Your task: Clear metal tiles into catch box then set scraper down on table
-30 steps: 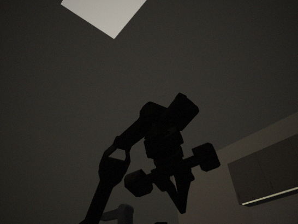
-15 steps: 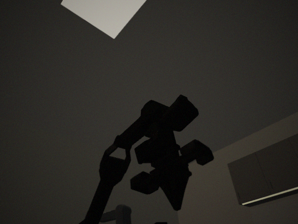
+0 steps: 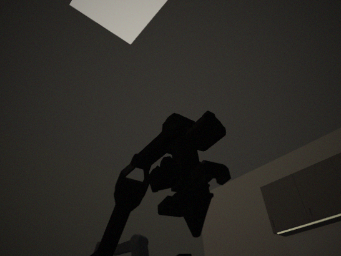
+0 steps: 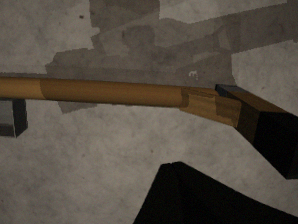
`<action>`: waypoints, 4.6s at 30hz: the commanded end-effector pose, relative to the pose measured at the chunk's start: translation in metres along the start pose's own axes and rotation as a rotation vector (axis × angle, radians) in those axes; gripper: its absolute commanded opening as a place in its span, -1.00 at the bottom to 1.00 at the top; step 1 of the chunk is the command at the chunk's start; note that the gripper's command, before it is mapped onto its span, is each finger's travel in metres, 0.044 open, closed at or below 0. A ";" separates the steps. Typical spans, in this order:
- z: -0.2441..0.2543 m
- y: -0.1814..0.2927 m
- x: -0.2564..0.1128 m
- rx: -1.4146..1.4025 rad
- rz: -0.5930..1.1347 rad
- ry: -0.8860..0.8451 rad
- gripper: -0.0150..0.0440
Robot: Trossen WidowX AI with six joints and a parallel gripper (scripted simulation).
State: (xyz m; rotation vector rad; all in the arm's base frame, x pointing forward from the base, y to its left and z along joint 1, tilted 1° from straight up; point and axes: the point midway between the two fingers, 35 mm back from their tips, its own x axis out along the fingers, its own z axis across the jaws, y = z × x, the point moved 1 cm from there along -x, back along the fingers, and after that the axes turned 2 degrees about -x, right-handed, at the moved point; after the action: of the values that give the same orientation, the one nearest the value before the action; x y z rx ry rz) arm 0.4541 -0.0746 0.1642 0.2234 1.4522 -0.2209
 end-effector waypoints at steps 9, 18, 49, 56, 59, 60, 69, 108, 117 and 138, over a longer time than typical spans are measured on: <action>-0.015 0.005 -0.007 0.186 -0.002 0.050 -0.49; -0.014 0.005 0.003 0.186 -0.002 0.050 -0.49; -0.015 0.006 0.055 0.187 -0.003 0.052 -0.49; -0.017 0.005 0.066 0.187 -0.003 0.053 -0.49; -0.018 0.005 0.071 0.187 -0.003 0.053 -0.49; -0.018 0.005 0.073 0.187 -0.003 0.053 -0.49; -0.022 0.006 0.078 0.187 -0.003 0.054 -0.49; -0.052 0.018 0.073 0.187 -0.002 0.056 -0.49; -0.059 0.020 0.073 0.187 -0.002 0.057 -0.49; -0.077 0.025 0.072 0.187 -0.002 0.059 -0.49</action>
State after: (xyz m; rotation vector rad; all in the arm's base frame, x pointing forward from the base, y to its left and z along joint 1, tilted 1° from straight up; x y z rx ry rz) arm 0.4050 -0.0355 0.0948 0.3840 1.4514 -0.3551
